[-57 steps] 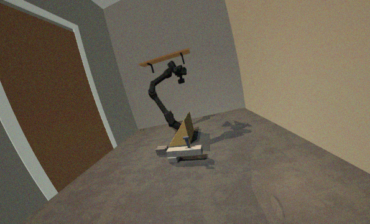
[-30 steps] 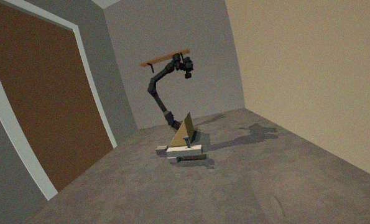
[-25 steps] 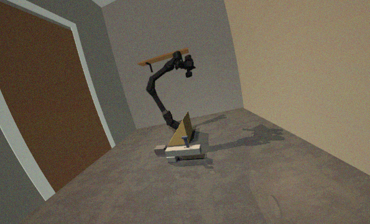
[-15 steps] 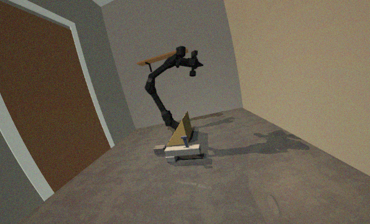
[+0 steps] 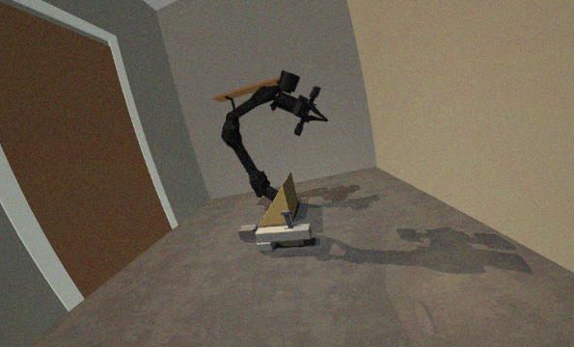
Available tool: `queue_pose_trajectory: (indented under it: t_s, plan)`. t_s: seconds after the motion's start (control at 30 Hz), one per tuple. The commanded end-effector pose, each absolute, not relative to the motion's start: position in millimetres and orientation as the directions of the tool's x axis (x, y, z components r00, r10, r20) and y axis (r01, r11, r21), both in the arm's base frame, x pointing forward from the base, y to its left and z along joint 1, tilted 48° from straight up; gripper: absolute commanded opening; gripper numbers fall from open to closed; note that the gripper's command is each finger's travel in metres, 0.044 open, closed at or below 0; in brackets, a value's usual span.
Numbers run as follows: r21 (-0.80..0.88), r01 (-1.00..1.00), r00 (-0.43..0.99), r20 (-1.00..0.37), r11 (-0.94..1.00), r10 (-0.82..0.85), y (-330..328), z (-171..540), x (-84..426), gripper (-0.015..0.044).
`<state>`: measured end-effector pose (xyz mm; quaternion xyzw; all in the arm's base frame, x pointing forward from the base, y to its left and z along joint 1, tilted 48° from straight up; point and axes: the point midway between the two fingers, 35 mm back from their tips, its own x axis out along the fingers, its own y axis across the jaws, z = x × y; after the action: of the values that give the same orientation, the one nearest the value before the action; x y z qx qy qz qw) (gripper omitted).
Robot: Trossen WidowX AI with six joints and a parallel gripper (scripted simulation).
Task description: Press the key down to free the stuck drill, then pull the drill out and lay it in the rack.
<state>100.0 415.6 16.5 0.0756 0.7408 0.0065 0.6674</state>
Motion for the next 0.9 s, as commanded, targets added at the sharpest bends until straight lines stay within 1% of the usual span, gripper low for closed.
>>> queue_pose_trajectory:
  t_s: [0.0, 0.17, 0.33, 0.43, 0.6, 0.67, 0.87]
  plan:
    - [-0.011, 0.128, -0.047, -0.999, 0.992, -0.005, 378, 0, 143, 0.0]
    - [-0.172, 0.153, 0.011, -0.984, 0.973, -0.176, 330, -13, 192, 0.0]
    - [-0.36, 0.164, 0.038, -0.928, 0.918, -0.371, 271, -21, 236, 0.0]
    - [-0.5, 0.153, 0.033, -0.86, 0.853, -0.51, 225, -22, 262, 0.0]
    - [-0.704, 0.088, -0.008, -0.708, 0.705, -0.706, 149, -16, 294, 0.0]
    - [-0.728, 0.074, -0.016, -0.685, 0.682, -0.729, 138, -15, 297, 0.0]
    - [-0.717, 0.09, -0.021, -0.695, 0.691, -0.719, 139, -16, 297, 0.0]
